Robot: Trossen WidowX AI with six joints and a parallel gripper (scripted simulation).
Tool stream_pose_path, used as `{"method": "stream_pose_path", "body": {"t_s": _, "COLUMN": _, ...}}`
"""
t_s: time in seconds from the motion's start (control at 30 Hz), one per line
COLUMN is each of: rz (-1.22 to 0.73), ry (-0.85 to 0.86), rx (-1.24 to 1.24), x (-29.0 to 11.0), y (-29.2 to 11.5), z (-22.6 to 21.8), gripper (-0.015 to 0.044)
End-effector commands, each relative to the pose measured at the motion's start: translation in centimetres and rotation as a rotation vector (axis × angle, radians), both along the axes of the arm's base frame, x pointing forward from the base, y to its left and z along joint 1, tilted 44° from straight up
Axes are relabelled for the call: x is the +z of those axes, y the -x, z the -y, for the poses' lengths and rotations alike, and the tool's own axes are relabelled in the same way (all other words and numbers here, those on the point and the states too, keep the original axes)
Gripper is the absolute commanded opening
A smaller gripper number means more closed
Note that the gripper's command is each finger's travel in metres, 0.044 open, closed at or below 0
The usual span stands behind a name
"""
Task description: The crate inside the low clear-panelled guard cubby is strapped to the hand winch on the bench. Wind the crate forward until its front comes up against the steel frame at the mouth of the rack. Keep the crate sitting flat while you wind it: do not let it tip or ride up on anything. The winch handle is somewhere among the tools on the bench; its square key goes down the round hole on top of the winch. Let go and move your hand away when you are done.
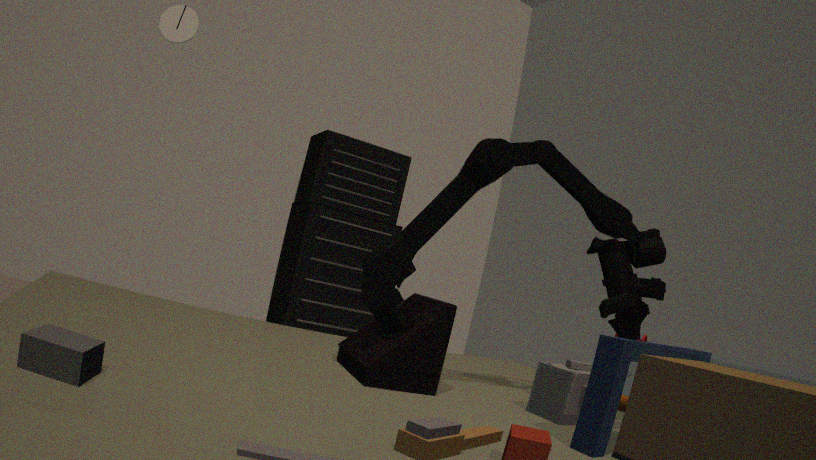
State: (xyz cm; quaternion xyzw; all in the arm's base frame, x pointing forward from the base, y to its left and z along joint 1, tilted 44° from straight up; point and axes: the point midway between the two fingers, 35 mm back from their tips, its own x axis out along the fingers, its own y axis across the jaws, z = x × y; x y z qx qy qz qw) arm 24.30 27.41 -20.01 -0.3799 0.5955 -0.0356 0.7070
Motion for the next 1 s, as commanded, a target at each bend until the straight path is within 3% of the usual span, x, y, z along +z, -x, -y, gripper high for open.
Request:
{"method": "stream_pose_path", "body": {"t_s": 0.0, "rz": -0.037, "ry": -0.008, "rx": 0.005, "x": -0.3, "y": 1.7, "z": -0.6, "gripper": 0.0000}}
{"method": "stream_pose_path", "body": {"t_s": 0.97, "rz": -0.040, "ry": -0.009, "rx": 0.005, "x": -0.3, "y": 4.7, "z": -1.2, "gripper": 0.0000}}
